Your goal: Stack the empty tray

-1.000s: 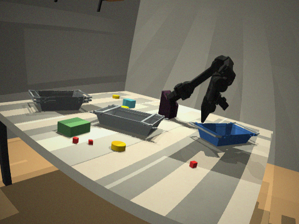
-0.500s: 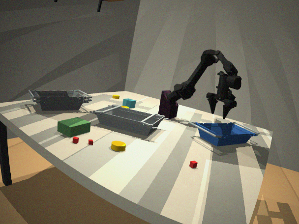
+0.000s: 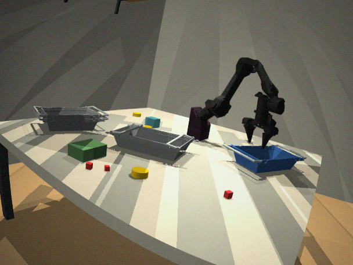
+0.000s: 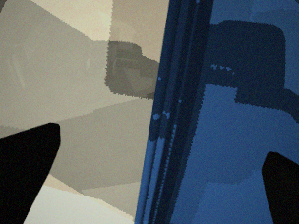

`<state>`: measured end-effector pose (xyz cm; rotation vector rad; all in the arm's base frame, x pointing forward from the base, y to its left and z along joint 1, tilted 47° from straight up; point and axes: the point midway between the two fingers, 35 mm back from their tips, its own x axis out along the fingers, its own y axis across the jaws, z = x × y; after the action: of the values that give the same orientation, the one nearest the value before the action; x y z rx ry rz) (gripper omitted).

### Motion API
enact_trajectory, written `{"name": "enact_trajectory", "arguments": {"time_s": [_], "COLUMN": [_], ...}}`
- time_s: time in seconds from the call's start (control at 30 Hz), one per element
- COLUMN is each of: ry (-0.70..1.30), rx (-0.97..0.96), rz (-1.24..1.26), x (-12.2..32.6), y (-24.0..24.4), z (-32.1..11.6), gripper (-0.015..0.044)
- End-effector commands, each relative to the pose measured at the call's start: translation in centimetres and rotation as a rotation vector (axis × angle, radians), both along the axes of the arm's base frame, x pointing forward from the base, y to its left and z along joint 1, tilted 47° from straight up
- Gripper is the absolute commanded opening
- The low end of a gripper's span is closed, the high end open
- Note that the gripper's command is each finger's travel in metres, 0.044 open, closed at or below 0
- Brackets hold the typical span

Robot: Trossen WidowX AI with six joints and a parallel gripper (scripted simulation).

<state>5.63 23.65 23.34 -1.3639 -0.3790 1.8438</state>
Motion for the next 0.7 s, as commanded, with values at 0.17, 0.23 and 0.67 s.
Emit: {"name": "enact_trajectory", "arguments": {"time_s": [0.17,0.23,0.67], "ry": [0.011,0.012,0.013], "rx": [-0.013,-0.011,-0.01], "rz": [-0.004,-0.004,-0.004], "x": [-0.5,-0.7,-0.9], "y": [2.5,3.1,3.4], "z": [-2.8,-3.3,-3.7], "gripper": [0.044,0.044,0.0425]}}
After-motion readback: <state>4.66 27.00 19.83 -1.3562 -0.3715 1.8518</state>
